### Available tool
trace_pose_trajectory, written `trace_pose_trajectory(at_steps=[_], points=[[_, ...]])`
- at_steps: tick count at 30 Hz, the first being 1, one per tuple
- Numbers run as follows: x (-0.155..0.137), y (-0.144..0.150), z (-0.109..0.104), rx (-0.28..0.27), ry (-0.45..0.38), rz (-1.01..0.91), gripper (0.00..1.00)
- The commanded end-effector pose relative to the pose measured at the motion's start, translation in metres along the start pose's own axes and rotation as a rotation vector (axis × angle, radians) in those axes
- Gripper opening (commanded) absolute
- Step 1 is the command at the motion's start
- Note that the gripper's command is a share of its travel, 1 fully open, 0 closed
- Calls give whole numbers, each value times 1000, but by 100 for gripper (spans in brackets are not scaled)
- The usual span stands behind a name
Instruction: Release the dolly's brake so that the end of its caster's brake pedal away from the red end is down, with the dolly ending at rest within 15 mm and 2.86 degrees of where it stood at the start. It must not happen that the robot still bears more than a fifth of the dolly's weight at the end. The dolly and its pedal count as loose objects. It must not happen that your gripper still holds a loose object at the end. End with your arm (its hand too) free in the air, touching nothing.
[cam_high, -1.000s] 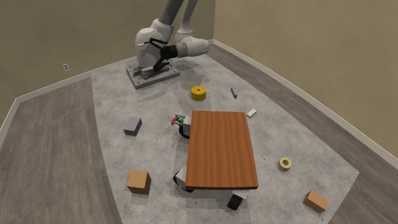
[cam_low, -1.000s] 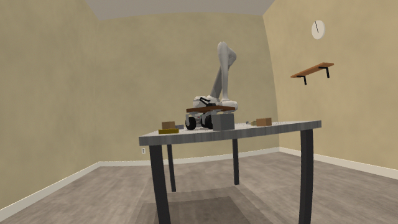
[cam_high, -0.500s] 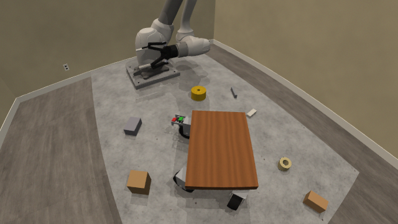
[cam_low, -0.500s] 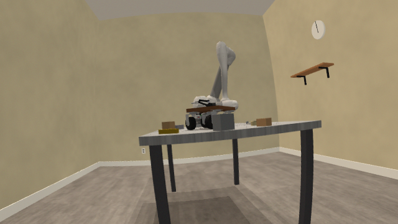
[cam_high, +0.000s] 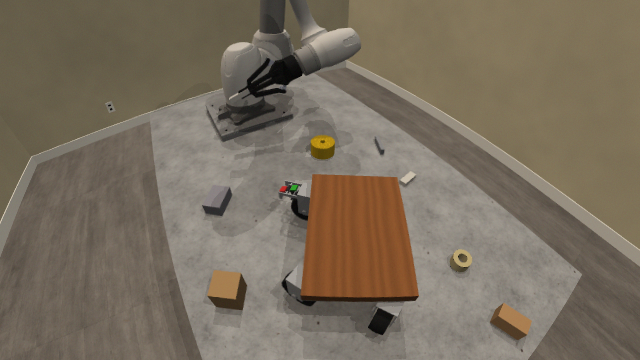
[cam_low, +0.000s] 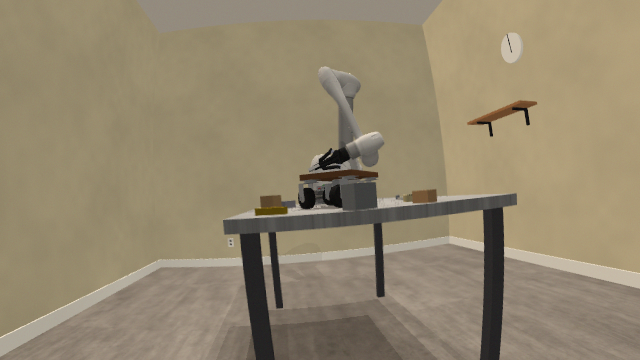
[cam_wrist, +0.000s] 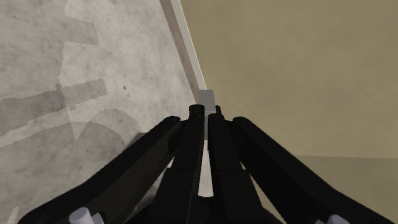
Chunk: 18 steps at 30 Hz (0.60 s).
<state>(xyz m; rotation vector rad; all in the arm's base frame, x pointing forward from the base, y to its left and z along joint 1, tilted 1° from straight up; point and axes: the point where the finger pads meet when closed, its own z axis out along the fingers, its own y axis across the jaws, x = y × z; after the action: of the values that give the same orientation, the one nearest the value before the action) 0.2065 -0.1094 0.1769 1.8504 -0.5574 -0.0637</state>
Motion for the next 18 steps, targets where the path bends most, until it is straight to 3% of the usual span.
trace_pose_trajectory(at_steps=[1,2,3,4,5,7,8,9,12,14,15,16,18], points=[[50,-19,-10,190,-101,38,0],[73,-22,-15,261,-132,65,0],[73,-22,-15,261,-132,65,0],[94,-27,-21,335,-169,90,0],[94,-27,-21,335,-169,90,0],[137,-31,-29,462,-216,144,0],[141,-32,-30,483,-228,149,0],[162,-35,-35,538,-250,172,0],[164,-36,-35,557,-261,177,0],[208,-44,-46,703,-329,229,0],[208,-44,-46,703,-329,229,0],[229,-47,-51,771,-360,255,0],[229,-47,-51,771,-360,255,0]])
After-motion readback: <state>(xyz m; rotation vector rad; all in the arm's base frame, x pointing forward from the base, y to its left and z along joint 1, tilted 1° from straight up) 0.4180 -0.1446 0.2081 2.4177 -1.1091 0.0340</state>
